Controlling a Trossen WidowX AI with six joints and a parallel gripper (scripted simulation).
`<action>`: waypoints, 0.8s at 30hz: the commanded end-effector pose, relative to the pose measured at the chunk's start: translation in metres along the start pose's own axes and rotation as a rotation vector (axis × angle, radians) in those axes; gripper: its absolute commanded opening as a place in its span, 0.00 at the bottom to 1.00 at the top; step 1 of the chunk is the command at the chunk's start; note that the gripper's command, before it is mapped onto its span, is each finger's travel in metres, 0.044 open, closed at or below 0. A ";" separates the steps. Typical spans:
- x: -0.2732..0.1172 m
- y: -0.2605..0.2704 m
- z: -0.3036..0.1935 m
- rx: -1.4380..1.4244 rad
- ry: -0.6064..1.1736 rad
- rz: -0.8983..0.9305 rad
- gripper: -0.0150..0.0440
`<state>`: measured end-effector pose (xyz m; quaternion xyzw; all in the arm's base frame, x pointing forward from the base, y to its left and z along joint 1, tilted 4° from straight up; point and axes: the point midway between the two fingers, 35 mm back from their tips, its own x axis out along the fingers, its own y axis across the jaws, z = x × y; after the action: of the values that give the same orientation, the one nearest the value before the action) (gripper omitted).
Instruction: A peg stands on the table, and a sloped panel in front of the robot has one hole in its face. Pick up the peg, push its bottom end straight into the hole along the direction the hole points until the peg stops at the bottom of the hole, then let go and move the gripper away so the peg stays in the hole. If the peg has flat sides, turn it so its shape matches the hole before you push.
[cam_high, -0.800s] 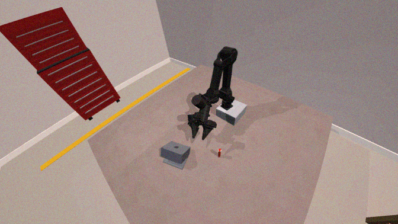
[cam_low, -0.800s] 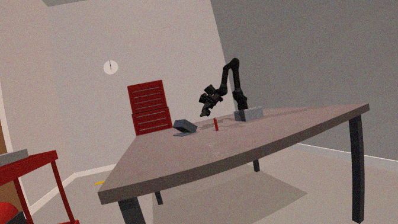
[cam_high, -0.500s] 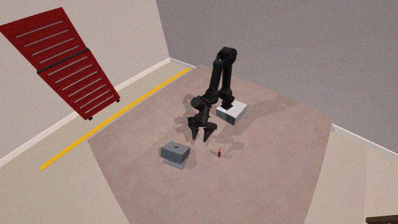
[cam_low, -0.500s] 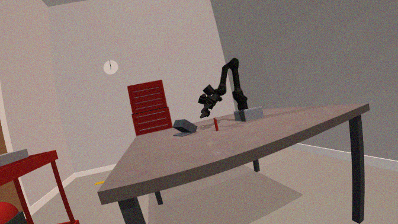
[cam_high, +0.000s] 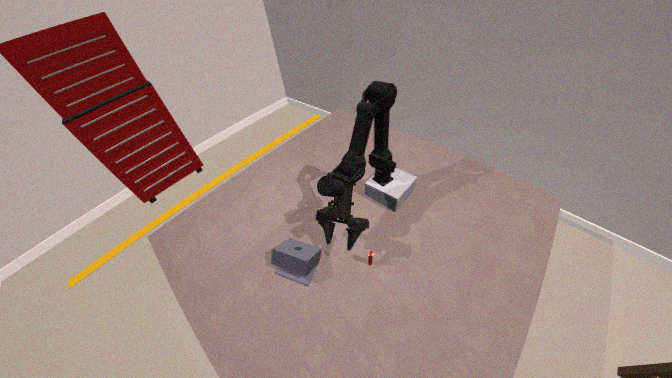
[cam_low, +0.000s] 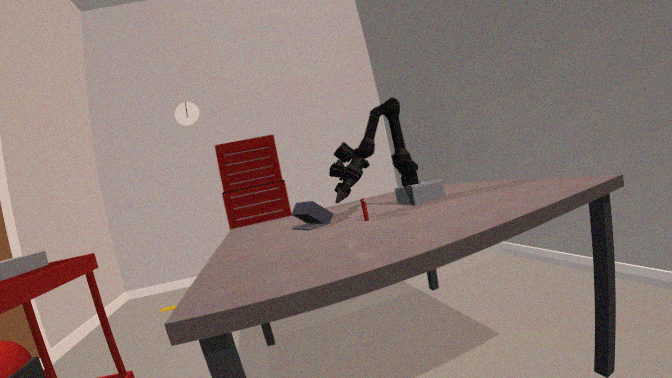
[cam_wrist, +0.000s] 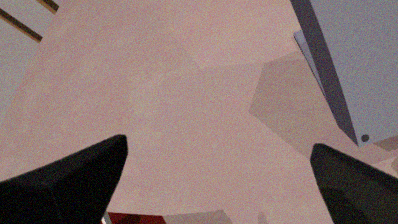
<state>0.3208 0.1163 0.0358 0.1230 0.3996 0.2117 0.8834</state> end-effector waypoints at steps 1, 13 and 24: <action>0.007 0.005 0.002 -0.047 0.052 -0.019 1.00; 0.022 0.020 -0.002 -0.164 0.205 -0.052 1.00; 0.029 0.037 -0.008 -0.284 0.347 -0.076 1.00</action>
<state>0.3208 0.1567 0.0246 -0.0282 0.5054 0.2450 0.8269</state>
